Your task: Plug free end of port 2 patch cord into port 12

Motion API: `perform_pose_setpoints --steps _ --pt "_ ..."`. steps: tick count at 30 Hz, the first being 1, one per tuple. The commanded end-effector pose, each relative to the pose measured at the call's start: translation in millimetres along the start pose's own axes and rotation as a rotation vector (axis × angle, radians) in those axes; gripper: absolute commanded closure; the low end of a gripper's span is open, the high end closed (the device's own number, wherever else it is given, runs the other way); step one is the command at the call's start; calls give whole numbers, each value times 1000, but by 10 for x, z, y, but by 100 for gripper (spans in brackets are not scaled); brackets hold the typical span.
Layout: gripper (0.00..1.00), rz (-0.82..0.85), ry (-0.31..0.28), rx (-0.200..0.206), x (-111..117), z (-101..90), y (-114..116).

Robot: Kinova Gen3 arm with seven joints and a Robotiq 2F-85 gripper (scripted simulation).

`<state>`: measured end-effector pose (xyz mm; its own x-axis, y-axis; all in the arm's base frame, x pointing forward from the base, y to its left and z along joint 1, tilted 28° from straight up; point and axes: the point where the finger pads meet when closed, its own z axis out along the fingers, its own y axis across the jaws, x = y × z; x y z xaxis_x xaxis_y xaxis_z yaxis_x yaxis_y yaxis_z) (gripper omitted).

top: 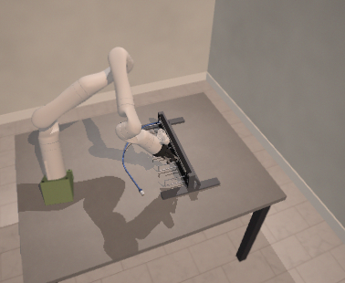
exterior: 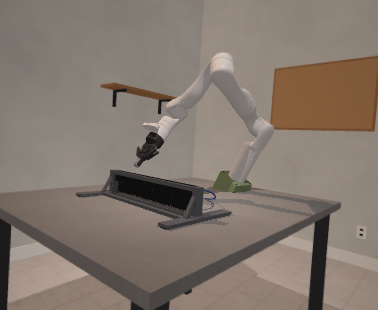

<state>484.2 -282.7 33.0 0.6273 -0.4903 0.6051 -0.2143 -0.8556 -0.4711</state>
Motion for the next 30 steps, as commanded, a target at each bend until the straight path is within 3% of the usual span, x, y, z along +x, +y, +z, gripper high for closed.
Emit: perform_pose_setpoints --steps 1,9,30 --pt "100 0 2 -1 11 -8 3" --pt "100 0 2 -1 10 -194 3" --pt "100 0 2 -1 8 -1287 2"
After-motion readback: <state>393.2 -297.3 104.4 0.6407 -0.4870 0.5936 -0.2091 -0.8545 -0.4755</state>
